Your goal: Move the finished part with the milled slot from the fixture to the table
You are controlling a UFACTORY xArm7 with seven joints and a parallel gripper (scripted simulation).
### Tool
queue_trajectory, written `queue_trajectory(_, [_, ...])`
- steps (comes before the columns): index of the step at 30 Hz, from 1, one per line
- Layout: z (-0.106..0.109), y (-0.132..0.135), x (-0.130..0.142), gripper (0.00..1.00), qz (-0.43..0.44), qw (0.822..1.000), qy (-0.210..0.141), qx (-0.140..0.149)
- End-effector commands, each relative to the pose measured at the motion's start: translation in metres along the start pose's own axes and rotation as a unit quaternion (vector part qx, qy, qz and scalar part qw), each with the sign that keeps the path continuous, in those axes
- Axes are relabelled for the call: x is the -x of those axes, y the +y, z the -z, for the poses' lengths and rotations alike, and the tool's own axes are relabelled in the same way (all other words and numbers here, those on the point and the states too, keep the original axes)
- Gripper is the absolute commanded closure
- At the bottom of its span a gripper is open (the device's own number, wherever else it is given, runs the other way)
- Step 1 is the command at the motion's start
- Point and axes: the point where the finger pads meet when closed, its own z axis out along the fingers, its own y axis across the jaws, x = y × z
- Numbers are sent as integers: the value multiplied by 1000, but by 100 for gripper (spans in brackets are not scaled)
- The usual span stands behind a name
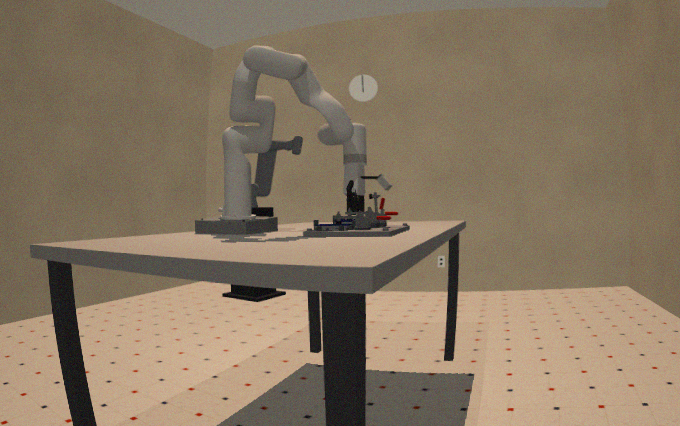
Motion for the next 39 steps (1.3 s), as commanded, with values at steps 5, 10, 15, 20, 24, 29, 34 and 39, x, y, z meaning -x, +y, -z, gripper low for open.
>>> queue_trajectory(5, [-9,0,-2,0,0,1000,2,0])
queue_trajectory(10, [-15,0,-2,0,0,1000,2,0])
queue_trajectory(15, [-18,0,-2,0,0,1000,2,0])
queue_trajectory(20, [-20,0,-2,0,0,1000,2,0])
queue_trajectory(24, [-20,0,-2,0,0,1000,2,0])
queue_trajectory(29, [-20,0,-2,0,0,1000,2,0])
queue_trajectory(34, [-20,0,-2,0,0,1000,2,0])
queue_trajectory(39, [-20,0,-2,100,0,1000,2,0])
